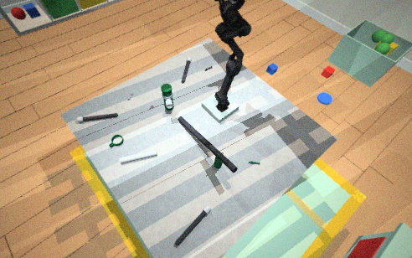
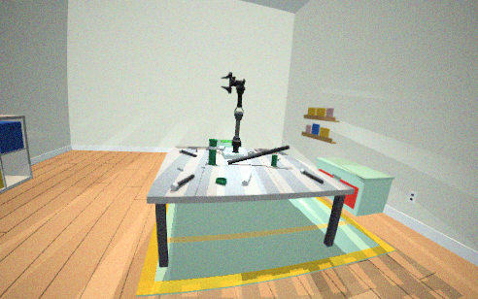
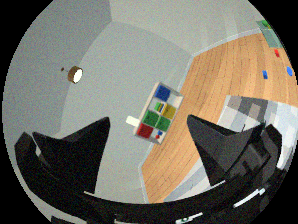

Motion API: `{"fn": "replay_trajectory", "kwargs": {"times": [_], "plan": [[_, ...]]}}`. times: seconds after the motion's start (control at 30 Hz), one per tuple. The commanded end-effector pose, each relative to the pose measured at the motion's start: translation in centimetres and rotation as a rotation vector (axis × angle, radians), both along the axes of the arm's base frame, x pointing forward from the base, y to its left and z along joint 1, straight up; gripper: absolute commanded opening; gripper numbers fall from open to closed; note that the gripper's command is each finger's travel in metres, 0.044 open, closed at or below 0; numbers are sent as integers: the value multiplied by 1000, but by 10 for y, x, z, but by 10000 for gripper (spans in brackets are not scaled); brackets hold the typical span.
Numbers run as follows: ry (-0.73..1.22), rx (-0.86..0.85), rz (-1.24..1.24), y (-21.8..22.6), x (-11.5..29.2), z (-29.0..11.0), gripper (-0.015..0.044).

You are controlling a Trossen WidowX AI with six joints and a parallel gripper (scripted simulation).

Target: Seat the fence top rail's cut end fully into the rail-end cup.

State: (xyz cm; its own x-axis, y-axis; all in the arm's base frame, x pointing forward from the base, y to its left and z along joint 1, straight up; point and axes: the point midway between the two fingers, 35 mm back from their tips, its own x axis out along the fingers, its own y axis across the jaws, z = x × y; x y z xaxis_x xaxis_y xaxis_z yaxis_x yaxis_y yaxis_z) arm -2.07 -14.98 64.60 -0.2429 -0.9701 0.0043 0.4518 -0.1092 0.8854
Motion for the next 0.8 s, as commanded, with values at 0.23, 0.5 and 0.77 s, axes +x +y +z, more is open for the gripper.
{"fn": "replay_trajectory", "kwargs": {"times": [0.23,0.5,0.77], "plan": [[268,-97,-59,-3,31,27,440],[598,-279,-13,-4,100,48,440],[921,-465,175,3,192,32,440]]}}
